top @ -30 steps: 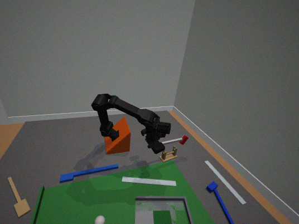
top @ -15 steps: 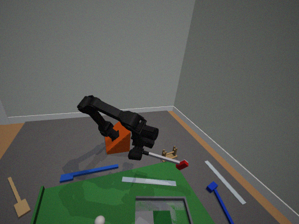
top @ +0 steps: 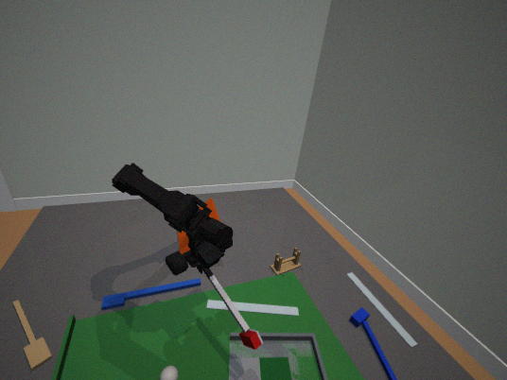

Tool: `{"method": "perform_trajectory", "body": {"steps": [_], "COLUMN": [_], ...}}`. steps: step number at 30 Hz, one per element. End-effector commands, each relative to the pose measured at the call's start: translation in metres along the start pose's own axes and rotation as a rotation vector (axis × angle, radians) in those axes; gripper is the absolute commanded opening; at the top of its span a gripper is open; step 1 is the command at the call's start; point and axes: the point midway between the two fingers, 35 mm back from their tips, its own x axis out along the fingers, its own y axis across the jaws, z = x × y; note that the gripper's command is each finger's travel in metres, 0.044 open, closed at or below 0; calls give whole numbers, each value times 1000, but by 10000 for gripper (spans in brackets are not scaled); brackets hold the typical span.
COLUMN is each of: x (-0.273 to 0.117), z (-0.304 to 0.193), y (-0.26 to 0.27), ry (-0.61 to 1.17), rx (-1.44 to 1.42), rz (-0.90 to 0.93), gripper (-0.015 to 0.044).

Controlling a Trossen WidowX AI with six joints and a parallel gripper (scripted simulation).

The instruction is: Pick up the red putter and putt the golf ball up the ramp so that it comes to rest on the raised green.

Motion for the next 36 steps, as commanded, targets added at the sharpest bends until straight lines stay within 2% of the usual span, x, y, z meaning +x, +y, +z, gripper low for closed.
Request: {"method": "perform_trajectory", "body": {"steps": [1, 12, 24, 36], "x": [-7, -14, -13, 25], "z": [-14, -53, -54, -55], "y": [-31, -90, -91, -95], "ry": [-8, 4, 4, 3], "rx": [205, 646, 653, 653], "rz": [-27, -107, -108, -110], "gripper": [0, 0, 0, 0]}}
